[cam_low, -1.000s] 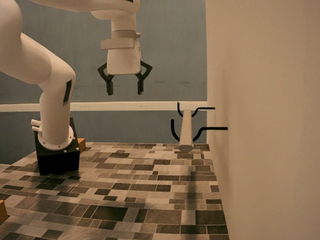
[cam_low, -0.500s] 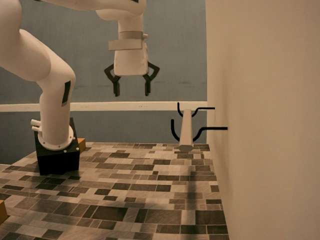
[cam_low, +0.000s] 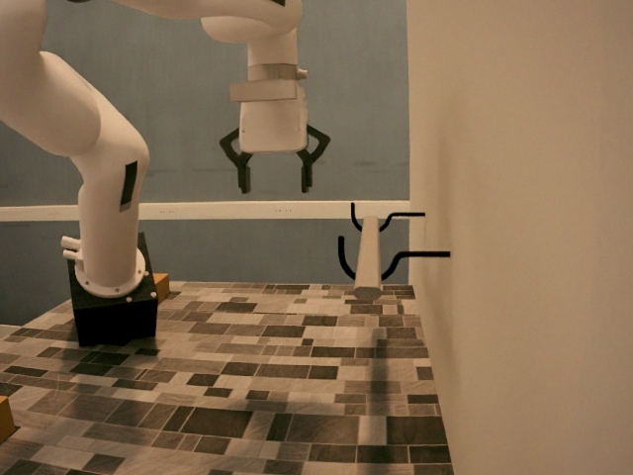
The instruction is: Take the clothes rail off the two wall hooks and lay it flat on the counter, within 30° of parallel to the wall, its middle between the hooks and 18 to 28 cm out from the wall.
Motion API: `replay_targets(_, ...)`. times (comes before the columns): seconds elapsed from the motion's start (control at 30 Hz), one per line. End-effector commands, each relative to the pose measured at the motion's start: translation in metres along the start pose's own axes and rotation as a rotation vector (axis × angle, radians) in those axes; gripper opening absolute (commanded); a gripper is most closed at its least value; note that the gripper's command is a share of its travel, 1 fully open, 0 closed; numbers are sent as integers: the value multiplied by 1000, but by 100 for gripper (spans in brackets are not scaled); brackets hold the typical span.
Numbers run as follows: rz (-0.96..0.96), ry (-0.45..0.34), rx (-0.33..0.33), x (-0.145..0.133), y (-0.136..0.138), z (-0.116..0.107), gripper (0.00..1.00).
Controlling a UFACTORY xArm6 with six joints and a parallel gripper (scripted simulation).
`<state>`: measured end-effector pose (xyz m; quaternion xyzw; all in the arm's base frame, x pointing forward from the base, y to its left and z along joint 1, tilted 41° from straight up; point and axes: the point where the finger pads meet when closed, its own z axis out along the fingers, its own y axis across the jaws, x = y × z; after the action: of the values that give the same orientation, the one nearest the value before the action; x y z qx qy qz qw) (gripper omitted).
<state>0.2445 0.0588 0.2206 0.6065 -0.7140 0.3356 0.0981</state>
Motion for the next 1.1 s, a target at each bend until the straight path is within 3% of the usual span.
replay_targets(0.0, 1, -2, 1, -1, -8, 1, 100)
replay_targets(1.07, 1, -2, 1, -1, -58, 11, 100)
